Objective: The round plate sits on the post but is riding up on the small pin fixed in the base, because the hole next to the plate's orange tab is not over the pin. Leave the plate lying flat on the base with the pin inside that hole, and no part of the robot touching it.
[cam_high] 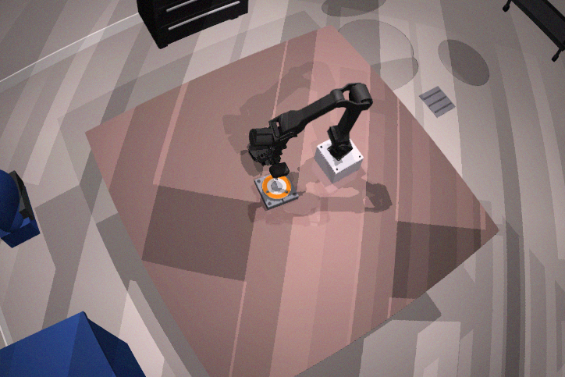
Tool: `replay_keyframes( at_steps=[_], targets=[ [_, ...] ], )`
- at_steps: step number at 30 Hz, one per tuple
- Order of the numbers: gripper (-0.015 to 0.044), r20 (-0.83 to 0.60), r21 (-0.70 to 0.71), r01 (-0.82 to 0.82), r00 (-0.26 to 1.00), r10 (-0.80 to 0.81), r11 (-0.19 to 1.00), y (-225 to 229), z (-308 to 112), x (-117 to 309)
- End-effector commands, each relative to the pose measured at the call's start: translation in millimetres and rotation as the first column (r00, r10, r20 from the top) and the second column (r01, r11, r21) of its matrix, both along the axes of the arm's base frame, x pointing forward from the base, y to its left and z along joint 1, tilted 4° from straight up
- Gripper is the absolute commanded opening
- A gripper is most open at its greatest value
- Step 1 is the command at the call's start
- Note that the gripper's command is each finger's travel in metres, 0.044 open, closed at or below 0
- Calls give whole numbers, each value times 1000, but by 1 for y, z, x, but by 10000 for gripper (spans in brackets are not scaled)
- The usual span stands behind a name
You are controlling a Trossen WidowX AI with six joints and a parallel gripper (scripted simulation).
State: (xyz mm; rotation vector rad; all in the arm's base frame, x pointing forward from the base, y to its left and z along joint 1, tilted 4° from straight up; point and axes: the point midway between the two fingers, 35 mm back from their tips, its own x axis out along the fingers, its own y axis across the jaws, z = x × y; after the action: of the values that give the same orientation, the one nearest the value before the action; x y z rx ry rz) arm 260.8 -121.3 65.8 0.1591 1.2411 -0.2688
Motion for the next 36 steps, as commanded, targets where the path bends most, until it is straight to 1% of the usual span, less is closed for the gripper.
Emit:
replay_keyframes(
  at_steps=[1,4,11,20,36],
  targets=[
    [0,-167,100,-84,981,100,991,10,-18,-10],
    [0,-232,150,-113,962,146,982,14,-24,-15],
    [0,-232,150,-113,962,146,982,15,-25,-17],
    [0,-232,151,-113,962,146,982,17,-71,-15],
    [0,-233,151,-113,961,146,982,24,-73,-28]
  ],
)
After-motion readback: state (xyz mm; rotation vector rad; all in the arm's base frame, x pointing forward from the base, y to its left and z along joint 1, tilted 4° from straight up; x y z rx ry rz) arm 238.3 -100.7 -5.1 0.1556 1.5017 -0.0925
